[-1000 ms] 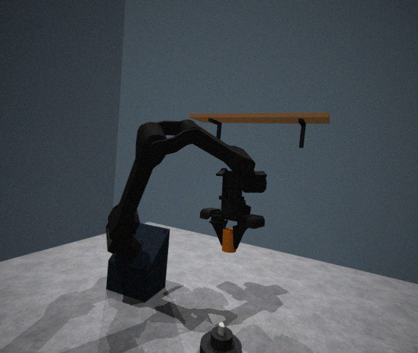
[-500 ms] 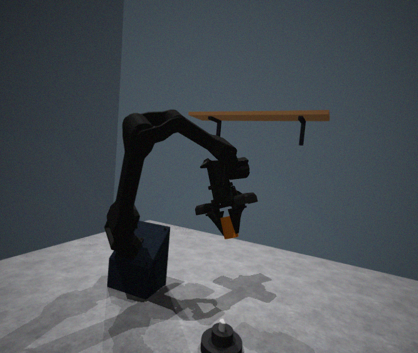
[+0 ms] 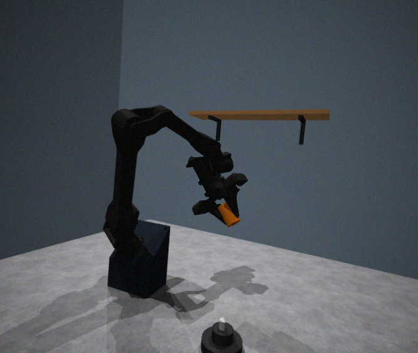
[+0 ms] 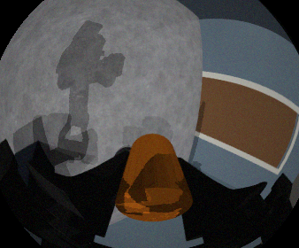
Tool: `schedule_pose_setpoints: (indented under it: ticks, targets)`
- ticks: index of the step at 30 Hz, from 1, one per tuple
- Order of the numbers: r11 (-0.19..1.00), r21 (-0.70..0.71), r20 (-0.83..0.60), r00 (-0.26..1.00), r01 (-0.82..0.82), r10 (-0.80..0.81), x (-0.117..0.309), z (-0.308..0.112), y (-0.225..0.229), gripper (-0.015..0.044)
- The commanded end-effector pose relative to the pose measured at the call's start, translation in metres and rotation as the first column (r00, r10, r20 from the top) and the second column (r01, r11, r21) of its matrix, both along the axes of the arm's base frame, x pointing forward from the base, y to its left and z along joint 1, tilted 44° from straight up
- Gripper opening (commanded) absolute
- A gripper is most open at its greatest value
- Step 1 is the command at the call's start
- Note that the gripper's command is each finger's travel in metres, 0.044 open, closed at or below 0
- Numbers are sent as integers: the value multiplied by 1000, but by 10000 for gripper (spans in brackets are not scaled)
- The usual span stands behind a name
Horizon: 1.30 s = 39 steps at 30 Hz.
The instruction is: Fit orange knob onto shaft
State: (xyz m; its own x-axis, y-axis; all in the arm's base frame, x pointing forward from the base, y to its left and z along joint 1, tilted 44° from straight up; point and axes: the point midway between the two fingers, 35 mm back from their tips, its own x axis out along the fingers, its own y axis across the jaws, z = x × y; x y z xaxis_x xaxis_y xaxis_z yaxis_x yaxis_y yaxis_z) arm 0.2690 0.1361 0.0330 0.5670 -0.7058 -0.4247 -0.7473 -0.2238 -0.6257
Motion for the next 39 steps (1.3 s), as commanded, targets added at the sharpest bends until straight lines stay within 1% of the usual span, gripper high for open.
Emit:
schedule_pose_setpoints:
  ticks: [1, 8, 15, 26, 28, 39]
  targets:
    - [998, -29, 74, 995, -62, 64, -1, 9, 6, 0]
    - [985, -90, 164, 973, -150, 163, -3, 20, 14, 0]
    - [983, -96, 172, 970, -158, 173, -3, 20, 15, 0]
    - [965, -148, 235, 940, -218, 249, -5, 17, 13, 0]
    - [972, -128, 218, 950, -199, 224, -5, 16, 12, 0]
    - [972, -128, 218, 950, -199, 224, -5, 16, 12, 0]
